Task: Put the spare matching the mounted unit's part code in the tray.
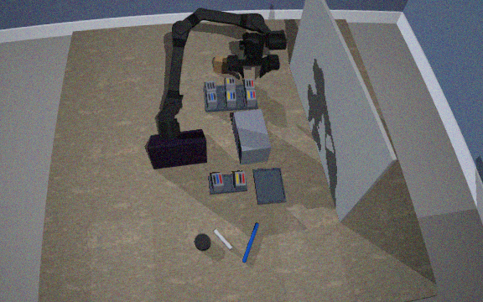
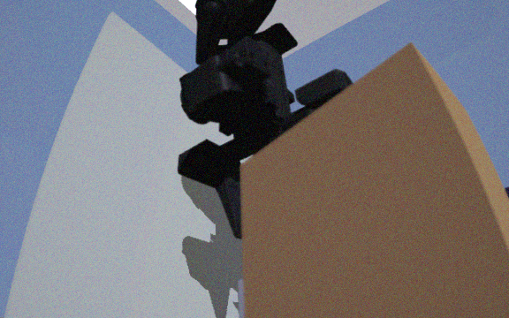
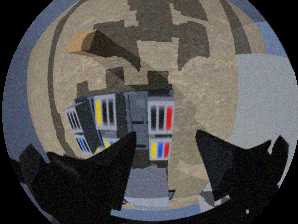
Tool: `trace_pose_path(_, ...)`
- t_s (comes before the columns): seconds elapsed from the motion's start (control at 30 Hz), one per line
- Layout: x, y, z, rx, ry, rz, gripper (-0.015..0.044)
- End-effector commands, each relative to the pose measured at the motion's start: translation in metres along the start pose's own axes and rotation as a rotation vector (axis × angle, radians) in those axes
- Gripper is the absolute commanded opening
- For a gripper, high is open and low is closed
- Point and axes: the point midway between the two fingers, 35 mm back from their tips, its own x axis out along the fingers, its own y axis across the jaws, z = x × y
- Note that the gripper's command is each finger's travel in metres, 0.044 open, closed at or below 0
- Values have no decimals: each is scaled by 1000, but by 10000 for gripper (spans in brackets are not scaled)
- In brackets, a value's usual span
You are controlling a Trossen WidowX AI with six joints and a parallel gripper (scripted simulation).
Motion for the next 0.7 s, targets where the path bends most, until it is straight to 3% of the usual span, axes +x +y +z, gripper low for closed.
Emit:
trace_pose_path(0.0,7,0,0,3,-5,3,300)
trace_pose_path(0.67,40,-1,1,3,-4,2,300)
